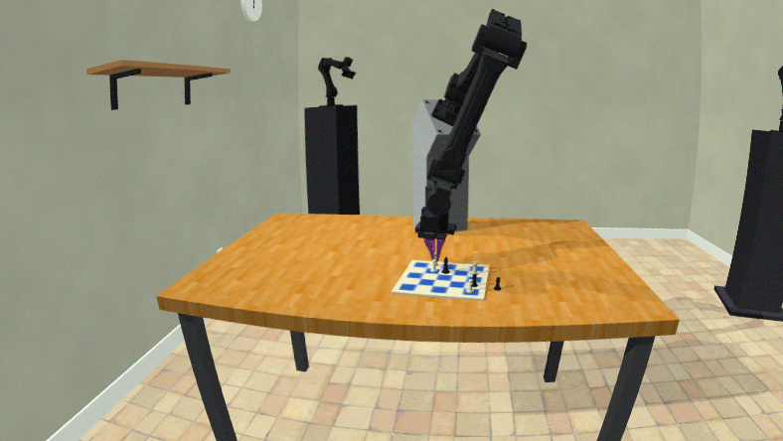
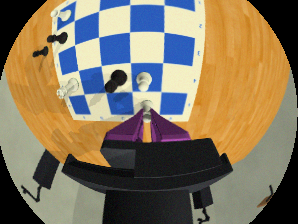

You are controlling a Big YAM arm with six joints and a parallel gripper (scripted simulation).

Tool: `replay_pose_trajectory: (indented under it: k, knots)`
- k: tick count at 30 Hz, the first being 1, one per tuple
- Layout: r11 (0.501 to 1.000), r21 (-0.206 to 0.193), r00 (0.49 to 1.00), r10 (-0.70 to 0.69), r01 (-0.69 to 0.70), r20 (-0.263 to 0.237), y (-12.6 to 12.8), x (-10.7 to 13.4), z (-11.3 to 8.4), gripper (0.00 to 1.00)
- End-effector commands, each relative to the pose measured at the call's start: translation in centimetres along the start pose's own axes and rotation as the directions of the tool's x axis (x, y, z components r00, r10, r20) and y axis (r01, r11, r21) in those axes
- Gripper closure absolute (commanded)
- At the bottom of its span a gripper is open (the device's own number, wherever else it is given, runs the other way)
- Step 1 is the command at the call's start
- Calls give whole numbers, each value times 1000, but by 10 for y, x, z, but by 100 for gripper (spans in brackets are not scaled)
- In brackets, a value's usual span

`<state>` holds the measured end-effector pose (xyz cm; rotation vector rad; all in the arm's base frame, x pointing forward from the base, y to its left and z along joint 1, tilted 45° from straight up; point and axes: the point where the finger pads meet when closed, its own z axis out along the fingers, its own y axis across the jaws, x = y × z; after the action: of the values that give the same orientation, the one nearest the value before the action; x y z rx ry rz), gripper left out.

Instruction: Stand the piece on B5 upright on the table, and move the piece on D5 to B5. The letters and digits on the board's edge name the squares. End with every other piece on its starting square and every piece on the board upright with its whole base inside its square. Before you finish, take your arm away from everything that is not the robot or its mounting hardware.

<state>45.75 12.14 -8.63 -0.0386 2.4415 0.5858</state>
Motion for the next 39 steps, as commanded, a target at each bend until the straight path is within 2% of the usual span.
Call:
replay_pose_trajectory:
  k: [1, 17, 39]
  knots:
    - [1000, -5, 1000, 2, -2, 11, 6, -8, -2, 100]
    - [1000, -1, 1000, 8, -8, -6, 2, 1, 5, 100]
    - [1000, -4, 1000, 4, -4, 10, 3, -4, 6, 100]
